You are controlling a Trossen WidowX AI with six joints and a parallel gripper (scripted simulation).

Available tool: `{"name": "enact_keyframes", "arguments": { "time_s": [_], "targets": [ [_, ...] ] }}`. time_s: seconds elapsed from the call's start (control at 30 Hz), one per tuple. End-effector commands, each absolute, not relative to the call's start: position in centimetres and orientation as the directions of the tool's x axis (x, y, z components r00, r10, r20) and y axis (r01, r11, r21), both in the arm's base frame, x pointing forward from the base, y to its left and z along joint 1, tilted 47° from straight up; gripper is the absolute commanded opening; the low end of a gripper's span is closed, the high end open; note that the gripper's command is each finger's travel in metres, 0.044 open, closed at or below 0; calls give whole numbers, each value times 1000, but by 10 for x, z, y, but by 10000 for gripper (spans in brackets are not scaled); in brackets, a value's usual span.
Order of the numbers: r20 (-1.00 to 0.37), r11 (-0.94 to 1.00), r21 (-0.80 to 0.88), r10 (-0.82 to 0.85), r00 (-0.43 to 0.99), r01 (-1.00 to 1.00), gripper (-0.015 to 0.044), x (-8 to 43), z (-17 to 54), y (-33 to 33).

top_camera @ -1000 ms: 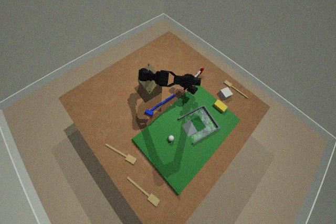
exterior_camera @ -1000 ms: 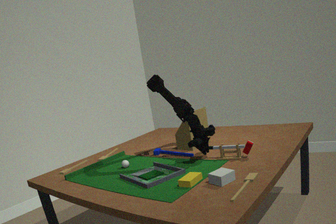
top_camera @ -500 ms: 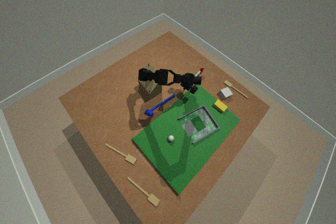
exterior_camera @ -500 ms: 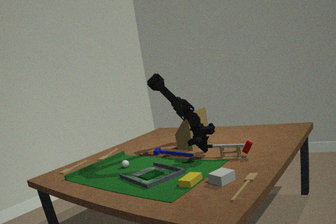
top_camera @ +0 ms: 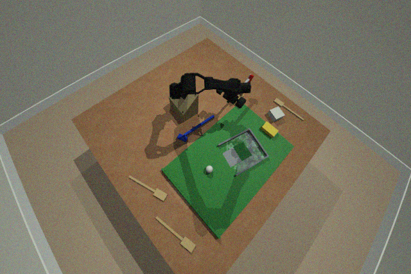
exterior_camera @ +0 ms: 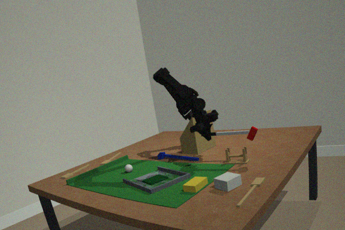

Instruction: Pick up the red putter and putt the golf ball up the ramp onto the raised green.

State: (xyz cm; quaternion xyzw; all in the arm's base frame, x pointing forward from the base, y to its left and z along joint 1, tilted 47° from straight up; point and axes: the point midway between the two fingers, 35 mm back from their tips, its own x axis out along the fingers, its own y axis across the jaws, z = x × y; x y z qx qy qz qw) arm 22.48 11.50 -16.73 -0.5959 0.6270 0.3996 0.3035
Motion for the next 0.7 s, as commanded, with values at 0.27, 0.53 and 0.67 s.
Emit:
{"name": "enact_keyframes", "arguments": {
  "time_s": [0.27,0.53,0.67],
  "targets": [
    [-857,215,-49,-510,-69,-975,0,260,-118,84],
    [-850,394,-195,-525,-45,-898,0,278,-78,54],
    [-844,475,-266,-535,-36,-839,0,285,-58,37]
  ]
}}
